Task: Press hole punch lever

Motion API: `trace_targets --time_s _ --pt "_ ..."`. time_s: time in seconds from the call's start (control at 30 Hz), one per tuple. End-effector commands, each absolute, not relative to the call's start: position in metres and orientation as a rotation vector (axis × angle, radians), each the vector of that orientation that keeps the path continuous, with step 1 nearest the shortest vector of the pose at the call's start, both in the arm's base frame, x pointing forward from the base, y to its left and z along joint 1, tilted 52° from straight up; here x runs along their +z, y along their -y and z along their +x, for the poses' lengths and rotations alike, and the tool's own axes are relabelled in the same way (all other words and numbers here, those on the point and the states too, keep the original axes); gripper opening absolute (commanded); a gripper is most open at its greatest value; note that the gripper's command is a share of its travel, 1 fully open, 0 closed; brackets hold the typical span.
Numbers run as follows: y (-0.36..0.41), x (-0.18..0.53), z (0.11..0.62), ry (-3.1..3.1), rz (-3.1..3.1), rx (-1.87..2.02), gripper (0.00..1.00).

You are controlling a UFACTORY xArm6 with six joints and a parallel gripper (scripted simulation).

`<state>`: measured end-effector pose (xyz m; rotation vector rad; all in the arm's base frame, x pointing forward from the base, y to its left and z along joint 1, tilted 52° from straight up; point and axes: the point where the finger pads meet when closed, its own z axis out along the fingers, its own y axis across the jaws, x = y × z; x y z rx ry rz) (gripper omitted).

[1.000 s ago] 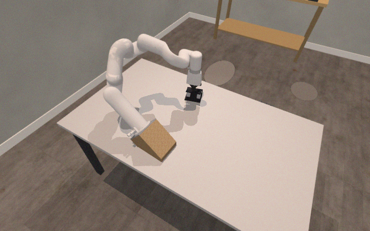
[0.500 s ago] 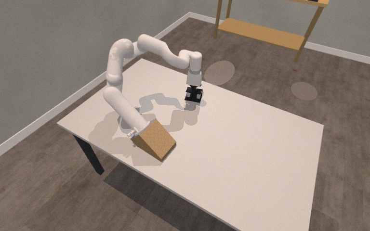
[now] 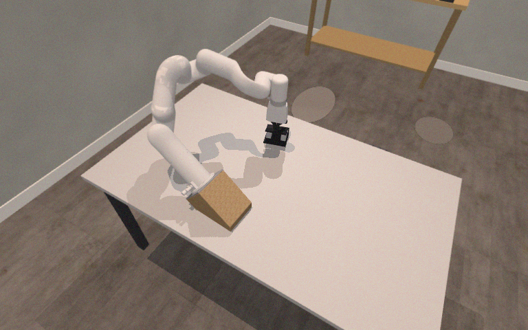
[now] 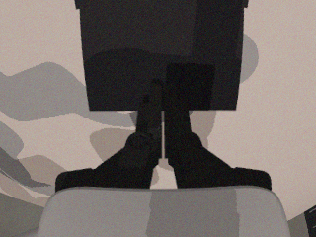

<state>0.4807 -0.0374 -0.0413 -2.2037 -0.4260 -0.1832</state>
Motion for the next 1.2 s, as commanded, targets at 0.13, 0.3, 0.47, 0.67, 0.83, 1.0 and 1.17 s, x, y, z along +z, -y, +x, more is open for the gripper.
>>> trace_targets --time_s 0.13,0.3,0.47,0.67,0.83,1.0,1.17 --pt "0.033 -0.045 0.482 0.426 -2.206 -0.187 0.00" --pt "0.032 -0.046 0.482 0.426 -2.206 -0.187 0.00" --pt "0.032 -0.046 0.482 0.426 -2.206 -0.187 0.00" --pt "0.032 -0.046 0.482 0.426 -2.206 -0.187 0.00" --pt "0.030 -0.048 0.482 0.426 -2.206 -0.187 0.00" --pt "0.026 -0.051 0.481 0.426 -2.206 -0.187 0.00" --pt "0.024 -0.052 0.481 0.426 -2.206 -0.187 0.00"
